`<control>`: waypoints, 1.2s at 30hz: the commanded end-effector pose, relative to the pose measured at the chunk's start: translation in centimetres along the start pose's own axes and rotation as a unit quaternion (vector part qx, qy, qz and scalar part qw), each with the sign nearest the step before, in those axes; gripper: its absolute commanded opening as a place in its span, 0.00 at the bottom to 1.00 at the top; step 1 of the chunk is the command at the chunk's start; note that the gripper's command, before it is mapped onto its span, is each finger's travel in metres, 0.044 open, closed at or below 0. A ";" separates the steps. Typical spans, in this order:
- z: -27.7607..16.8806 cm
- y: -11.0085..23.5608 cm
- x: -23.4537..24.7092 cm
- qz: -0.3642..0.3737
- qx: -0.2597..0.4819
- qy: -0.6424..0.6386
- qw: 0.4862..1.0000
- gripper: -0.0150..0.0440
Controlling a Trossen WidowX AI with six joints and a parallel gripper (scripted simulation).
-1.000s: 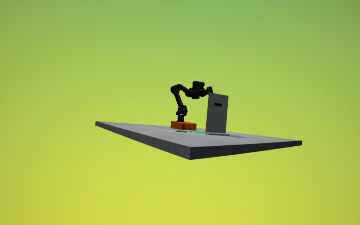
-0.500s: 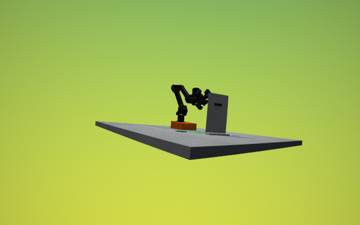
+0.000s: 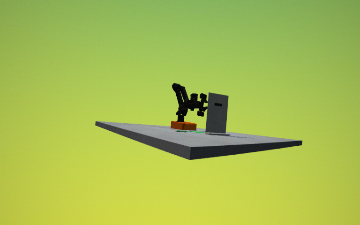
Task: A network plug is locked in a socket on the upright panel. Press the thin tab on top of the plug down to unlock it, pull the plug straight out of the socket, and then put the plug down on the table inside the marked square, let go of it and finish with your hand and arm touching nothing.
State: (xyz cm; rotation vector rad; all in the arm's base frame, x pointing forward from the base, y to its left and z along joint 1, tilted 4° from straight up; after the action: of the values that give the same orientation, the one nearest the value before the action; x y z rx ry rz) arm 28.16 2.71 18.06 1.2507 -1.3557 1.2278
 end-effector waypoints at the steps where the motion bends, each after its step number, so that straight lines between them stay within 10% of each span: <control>1: 0.1 0.7 -1.0 -0.005 -0.002 -0.048 0.999 0.52; 36: 1.9 -6.0 -0.7 -0.002 -0.002 -0.050 0.999 0.52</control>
State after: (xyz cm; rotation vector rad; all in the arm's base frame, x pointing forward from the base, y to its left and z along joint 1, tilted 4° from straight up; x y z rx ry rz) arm 33.64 0.98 17.41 1.3224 -1.4175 1.1674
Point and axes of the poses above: the point midway between the two fingers, 35 mm back from their tips, its own y axis back along the fingers, its own x axis across the jaws, z = x × y, the point moved 1 cm from there along y, back along the fingers, and after that the axes turned 14 degrees about -y, right-handed, at the moved point
